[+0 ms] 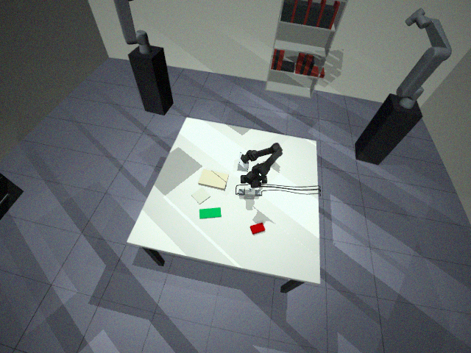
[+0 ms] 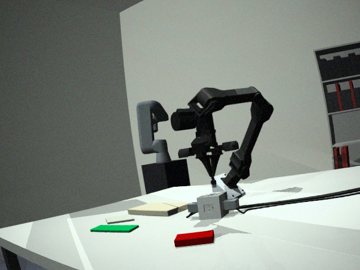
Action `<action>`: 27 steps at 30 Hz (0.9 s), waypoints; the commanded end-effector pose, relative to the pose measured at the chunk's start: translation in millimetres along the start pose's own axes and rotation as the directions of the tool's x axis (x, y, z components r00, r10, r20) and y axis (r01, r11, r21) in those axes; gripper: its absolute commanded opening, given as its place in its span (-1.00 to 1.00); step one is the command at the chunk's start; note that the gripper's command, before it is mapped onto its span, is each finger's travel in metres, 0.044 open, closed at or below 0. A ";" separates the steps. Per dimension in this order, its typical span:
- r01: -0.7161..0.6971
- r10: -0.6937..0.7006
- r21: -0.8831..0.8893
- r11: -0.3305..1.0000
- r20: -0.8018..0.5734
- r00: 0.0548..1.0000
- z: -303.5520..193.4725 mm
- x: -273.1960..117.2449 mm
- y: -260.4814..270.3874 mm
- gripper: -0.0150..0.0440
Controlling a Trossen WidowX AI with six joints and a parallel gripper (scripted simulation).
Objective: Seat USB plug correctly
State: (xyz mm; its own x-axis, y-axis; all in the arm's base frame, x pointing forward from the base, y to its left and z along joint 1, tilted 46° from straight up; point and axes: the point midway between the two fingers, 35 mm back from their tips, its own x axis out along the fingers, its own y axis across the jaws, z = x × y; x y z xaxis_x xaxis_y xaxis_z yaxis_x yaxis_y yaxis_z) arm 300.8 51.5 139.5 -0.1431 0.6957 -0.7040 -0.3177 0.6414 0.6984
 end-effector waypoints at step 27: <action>0.001 -0.001 0.707 0.707 0.000 1.000 0.1 0.3 -0.3 -0.49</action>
State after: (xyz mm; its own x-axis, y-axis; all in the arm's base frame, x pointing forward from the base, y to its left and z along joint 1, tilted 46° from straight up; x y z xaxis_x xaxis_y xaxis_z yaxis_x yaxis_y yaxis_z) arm 300.7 51.5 139.5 -0.1431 0.6957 -0.7040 0.3673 0.6978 0.6149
